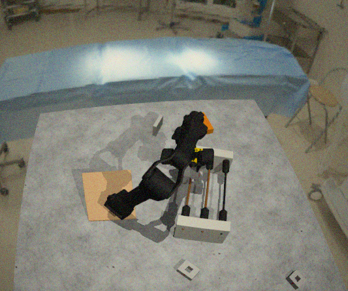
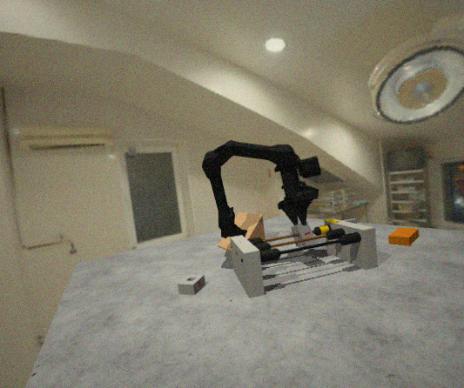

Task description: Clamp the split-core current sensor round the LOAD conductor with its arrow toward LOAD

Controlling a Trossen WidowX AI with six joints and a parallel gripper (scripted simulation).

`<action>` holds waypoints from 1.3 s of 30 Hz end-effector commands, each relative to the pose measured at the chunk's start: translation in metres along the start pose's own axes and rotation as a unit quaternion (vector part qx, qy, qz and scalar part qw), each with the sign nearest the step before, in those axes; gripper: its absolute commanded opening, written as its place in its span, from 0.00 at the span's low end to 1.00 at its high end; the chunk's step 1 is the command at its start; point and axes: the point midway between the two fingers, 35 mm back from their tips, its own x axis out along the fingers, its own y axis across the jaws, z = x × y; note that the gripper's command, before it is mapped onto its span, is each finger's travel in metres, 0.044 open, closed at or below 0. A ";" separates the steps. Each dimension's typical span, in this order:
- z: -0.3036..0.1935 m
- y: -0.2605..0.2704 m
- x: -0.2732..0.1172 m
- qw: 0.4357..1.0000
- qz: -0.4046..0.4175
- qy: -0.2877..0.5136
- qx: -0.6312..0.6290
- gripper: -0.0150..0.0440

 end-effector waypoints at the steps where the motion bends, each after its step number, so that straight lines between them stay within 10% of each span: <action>1: 0.001 -0.004 0.001 1.000 0.026 -0.001 0.000 0.25; 11: -0.001 -0.015 0.005 0.993 0.118 0.000 -0.001 0.25; 28: -0.001 -0.012 0.005 0.996 0.092 0.002 0.001 1.00; 39: 0.000 -0.007 0.033 0.996 0.088 0.001 -0.001 1.00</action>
